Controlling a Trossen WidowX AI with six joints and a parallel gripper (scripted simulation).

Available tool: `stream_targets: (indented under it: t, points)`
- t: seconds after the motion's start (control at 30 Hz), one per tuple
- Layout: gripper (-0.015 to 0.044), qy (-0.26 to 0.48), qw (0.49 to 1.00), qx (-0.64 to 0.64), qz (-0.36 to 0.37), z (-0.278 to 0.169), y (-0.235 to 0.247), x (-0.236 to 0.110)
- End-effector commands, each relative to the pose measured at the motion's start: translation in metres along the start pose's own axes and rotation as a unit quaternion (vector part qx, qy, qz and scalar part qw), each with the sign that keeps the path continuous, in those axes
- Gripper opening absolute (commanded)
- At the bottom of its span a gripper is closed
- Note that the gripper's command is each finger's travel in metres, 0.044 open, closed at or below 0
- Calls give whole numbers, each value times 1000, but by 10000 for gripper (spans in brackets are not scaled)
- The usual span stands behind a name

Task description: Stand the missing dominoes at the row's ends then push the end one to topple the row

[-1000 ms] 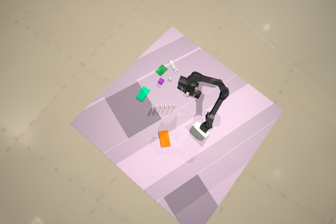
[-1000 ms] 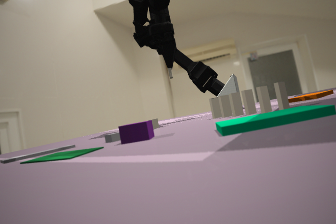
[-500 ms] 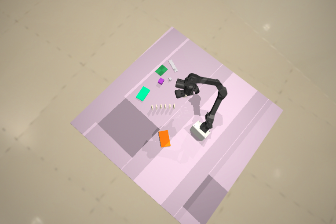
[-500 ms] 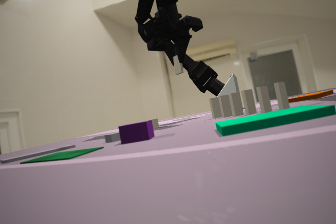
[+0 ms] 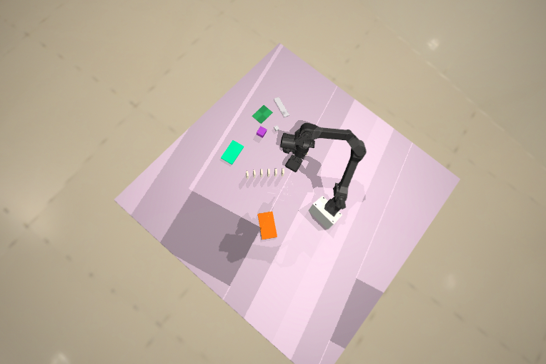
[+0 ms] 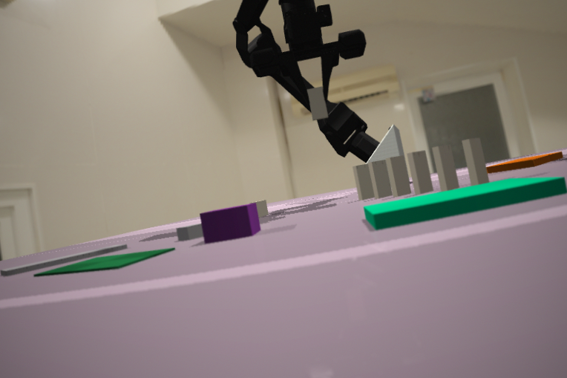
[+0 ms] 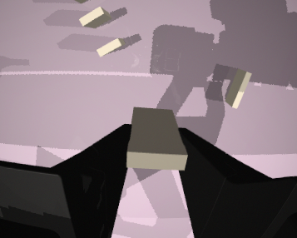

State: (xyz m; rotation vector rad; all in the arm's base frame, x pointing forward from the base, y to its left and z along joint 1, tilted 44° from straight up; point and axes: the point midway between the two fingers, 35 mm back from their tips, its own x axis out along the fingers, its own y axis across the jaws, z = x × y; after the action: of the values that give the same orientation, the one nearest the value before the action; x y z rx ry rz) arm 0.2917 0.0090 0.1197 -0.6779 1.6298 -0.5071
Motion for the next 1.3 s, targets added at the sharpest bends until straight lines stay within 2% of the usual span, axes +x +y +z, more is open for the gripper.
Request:
stream_targets:
  t: [0.0, 0.57, 1.27]
  points:
    - [107, 6, 962, -274, 5, 6, 25, 4]
    - [107, 6, 962, -274, 5, 6, 25, 7]
    - [107, 4, 962, -274, 5, 10, 26, 108]
